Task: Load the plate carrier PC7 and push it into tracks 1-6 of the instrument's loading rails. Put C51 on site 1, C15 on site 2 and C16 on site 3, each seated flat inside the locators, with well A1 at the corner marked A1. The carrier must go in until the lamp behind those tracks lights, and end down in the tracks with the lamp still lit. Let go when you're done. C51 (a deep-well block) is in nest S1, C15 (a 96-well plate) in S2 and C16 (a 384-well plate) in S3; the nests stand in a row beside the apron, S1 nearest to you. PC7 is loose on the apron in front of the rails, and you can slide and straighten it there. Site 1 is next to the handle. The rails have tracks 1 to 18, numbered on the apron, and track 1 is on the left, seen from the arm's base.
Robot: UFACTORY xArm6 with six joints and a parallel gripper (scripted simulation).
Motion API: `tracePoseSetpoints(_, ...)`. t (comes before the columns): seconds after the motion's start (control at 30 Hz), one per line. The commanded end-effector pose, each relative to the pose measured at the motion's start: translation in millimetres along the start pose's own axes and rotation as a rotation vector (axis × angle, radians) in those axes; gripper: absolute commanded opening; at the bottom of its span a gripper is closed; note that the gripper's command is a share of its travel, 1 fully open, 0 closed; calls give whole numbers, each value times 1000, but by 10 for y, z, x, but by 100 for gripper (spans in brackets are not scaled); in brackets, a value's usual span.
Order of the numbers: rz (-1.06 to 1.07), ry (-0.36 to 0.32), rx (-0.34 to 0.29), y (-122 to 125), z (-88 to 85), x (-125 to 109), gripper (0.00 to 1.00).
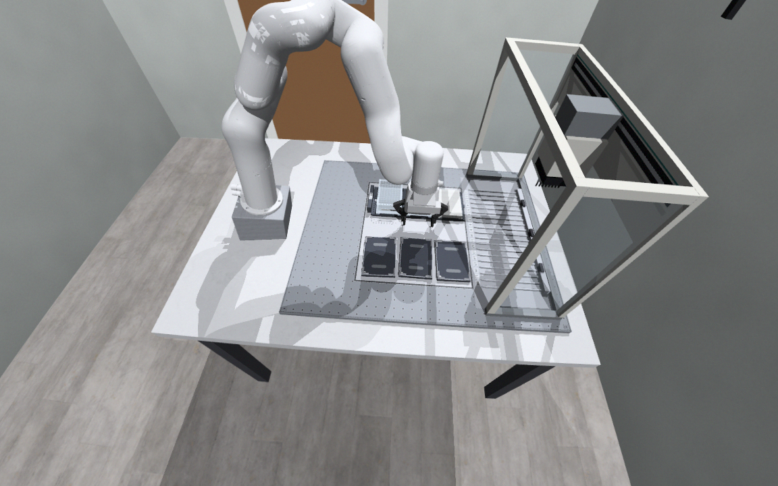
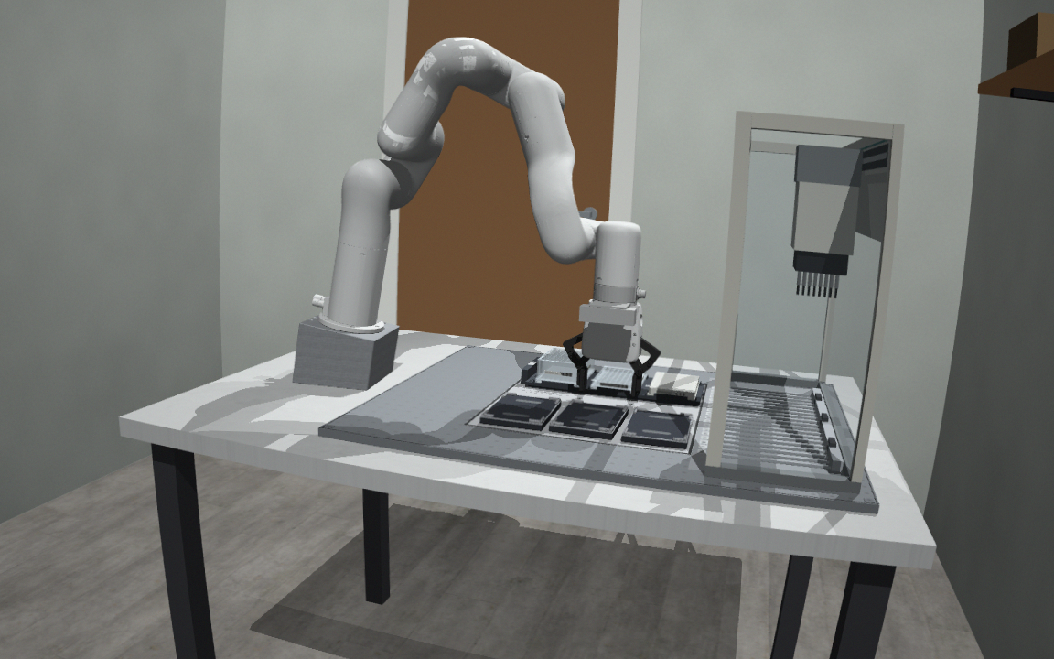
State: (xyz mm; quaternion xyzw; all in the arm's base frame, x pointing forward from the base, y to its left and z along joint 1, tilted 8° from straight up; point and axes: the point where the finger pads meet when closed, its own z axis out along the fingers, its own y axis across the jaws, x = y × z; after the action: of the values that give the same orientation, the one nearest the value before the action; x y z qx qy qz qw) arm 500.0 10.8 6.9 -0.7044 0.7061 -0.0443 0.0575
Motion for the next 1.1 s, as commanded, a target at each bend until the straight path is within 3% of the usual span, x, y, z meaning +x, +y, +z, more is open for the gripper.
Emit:
tracePoseSetpoints(0.0,0,0,4,-18,16,0,100)
tracePoseSetpoints(1.07,0,0,4,-18,96,-30,100)
